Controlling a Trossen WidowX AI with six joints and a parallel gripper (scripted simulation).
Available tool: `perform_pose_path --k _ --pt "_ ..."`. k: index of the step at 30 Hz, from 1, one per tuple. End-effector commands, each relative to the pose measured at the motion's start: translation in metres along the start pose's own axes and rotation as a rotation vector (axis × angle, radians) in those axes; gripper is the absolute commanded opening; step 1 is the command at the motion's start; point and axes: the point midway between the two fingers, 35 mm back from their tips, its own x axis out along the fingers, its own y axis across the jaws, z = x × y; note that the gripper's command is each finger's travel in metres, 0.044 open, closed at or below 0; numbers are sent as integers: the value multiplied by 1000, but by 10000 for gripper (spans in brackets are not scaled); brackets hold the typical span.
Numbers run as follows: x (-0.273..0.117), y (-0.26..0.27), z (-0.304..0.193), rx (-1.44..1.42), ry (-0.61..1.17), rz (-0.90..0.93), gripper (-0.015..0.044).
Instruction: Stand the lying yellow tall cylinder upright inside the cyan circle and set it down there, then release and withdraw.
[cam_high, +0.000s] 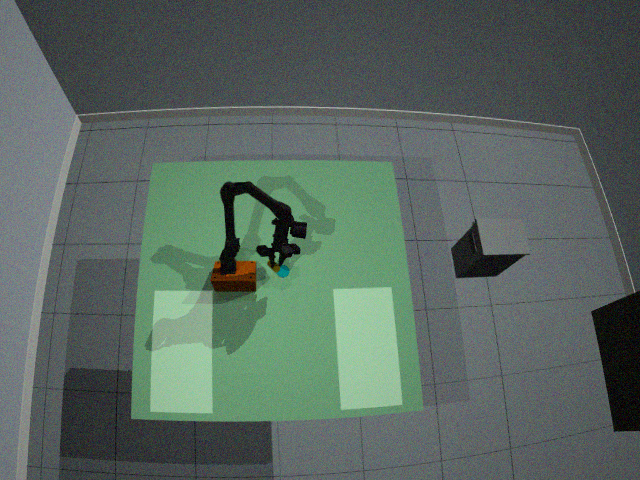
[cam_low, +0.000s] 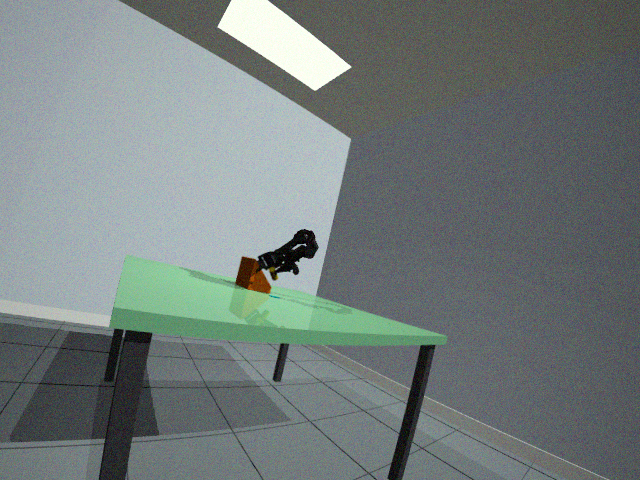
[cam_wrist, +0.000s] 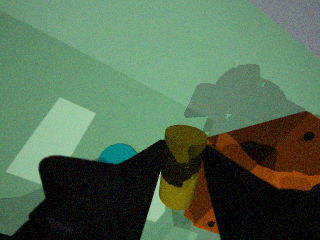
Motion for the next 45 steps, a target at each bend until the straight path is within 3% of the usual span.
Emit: perform_pose_path --k 1,45 --pt "1 -1 -1 8 -27 -7 105" --pt "-7 2 0 82 -341 44 105"
